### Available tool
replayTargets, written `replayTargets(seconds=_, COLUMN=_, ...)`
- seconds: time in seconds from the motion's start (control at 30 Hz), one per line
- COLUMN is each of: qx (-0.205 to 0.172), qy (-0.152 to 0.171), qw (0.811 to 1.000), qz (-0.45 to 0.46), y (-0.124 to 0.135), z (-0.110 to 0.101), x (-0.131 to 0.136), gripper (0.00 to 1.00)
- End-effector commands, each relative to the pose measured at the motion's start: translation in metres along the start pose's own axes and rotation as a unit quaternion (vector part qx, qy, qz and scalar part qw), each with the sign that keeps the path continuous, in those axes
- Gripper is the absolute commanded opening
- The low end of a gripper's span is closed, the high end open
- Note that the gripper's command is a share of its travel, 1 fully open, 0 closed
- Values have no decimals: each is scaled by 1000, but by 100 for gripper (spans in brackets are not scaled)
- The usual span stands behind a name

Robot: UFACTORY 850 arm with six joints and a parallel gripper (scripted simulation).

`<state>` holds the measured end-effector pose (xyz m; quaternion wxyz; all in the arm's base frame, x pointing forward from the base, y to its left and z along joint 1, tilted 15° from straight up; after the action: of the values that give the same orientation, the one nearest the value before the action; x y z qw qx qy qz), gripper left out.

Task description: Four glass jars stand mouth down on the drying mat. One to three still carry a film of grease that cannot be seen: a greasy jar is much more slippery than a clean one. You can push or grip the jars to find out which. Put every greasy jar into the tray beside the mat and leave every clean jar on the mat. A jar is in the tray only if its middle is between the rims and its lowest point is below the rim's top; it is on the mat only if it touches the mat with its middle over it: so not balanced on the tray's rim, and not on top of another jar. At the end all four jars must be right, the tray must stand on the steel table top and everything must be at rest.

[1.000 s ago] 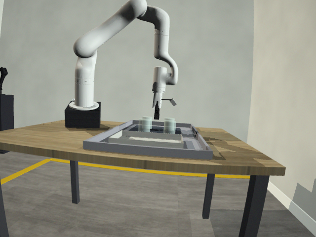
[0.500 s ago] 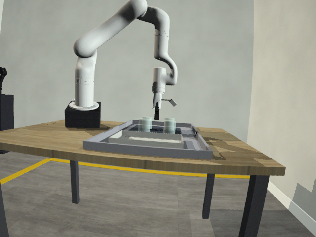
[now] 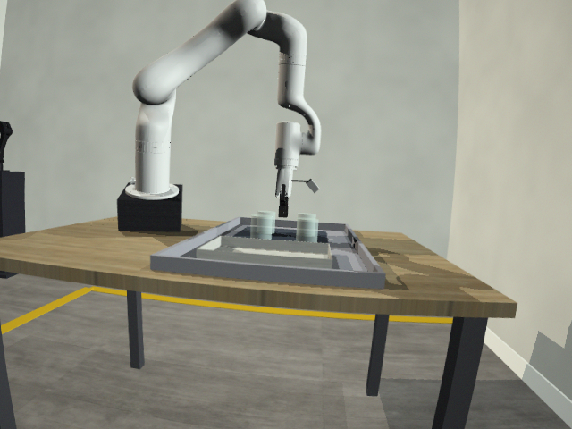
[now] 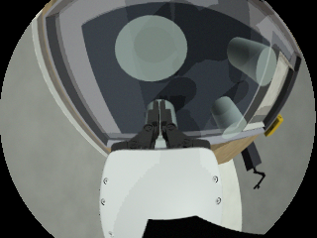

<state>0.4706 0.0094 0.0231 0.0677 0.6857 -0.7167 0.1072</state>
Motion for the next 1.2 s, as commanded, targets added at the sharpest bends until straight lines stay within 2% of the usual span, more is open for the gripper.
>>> replayTargets(seconds=0.0, qx=1, qy=0, qw=1000, qz=0, y=0, z=-1, x=0, gripper=0)
replayTargets(seconds=1.17, qx=1, qy=0, qw=1000, qz=0, y=4, z=-1, x=-1, gripper=0)
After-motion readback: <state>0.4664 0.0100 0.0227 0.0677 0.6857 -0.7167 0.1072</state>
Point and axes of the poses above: the point where the finger pads meet when closed, its own z axis out along the fingers, its own x axis across the jaws, y = z × x, the point moved 5 cm from there along -z, back along the fingers, and after that the axes turned 6 degrees about -z, right-handed, at the moved point
